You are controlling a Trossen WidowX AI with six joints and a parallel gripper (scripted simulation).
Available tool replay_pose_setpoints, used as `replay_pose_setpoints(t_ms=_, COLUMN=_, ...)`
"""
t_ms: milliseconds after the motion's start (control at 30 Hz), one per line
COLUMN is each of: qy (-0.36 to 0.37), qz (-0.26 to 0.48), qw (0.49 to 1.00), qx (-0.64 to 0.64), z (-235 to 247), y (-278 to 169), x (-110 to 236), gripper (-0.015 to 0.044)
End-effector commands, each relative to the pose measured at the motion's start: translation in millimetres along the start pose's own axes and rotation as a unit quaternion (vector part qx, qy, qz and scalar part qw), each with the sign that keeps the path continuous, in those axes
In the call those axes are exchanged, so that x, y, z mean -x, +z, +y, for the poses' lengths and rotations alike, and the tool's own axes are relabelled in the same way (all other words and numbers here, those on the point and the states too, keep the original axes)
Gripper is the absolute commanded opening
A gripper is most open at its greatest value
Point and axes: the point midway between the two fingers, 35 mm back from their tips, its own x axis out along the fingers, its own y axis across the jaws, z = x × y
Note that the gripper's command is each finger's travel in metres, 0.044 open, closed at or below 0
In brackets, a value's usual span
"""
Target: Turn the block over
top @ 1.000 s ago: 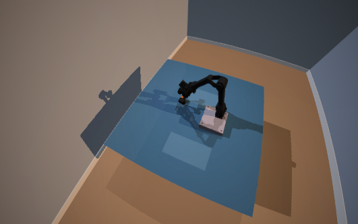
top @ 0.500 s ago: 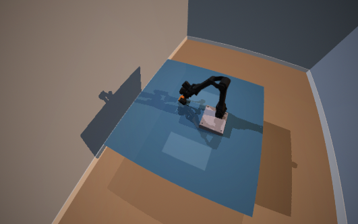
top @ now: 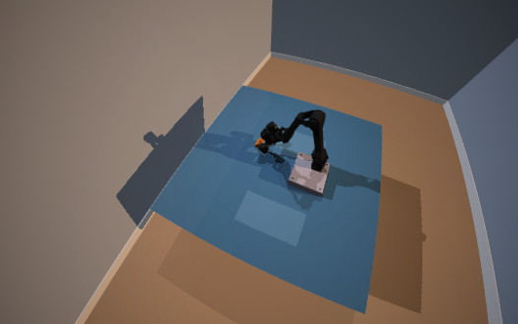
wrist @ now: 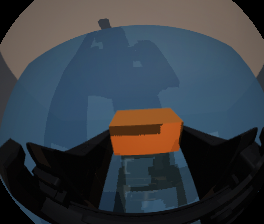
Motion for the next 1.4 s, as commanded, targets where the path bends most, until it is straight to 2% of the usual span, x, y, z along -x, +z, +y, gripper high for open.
replay_pose_setpoints(t_ms=0, qy=0.002, qz=-0.019, qw=1.0, qx=-0.004, z=0, y=-10, x=-5, gripper=0.0)
replay_pose_setpoints(t_ms=700, qy=0.004, qz=-0.162, qw=0.987, qx=-0.001, z=4, y=-23, x=8, gripper=0.0)
replay_pose_setpoints(t_ms=1367, qy=0.004, qz=-0.177, qw=0.984, qx=-0.001, z=5, y=-21, x=12, gripper=0.0)
